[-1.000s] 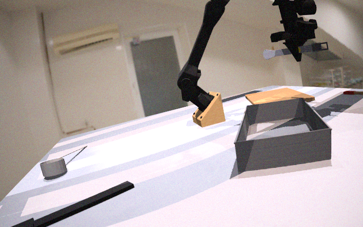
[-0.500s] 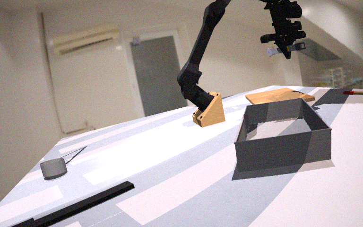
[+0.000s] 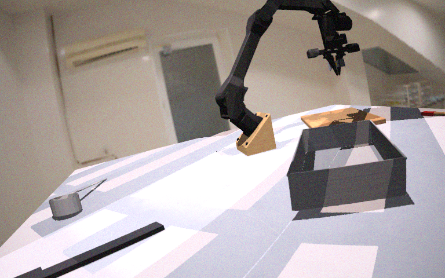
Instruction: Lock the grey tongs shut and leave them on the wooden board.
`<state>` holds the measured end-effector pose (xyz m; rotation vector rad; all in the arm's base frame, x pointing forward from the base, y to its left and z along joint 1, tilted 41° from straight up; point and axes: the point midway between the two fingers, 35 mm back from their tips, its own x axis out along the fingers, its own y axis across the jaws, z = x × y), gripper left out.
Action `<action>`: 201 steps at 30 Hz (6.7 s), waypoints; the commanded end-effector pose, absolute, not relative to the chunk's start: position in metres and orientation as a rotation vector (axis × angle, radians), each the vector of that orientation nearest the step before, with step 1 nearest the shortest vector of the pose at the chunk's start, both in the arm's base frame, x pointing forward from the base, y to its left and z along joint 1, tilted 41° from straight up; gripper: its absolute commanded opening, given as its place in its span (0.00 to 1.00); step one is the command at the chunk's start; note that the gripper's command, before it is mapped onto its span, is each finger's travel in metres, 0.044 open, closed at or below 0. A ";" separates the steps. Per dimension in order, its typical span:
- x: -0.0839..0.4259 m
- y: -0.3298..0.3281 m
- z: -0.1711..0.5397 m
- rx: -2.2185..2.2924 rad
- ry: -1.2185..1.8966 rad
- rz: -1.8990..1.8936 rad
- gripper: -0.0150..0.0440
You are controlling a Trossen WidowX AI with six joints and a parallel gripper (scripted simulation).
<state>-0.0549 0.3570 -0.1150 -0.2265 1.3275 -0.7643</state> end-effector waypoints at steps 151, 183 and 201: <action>-0.088 0.357 -0.144 0.274 1.950 -1.013 0.00; -0.101 0.353 -0.132 -0.028 1.422 -0.922 0.00; -0.103 0.350 -0.118 -0.115 1.267 -0.866 0.00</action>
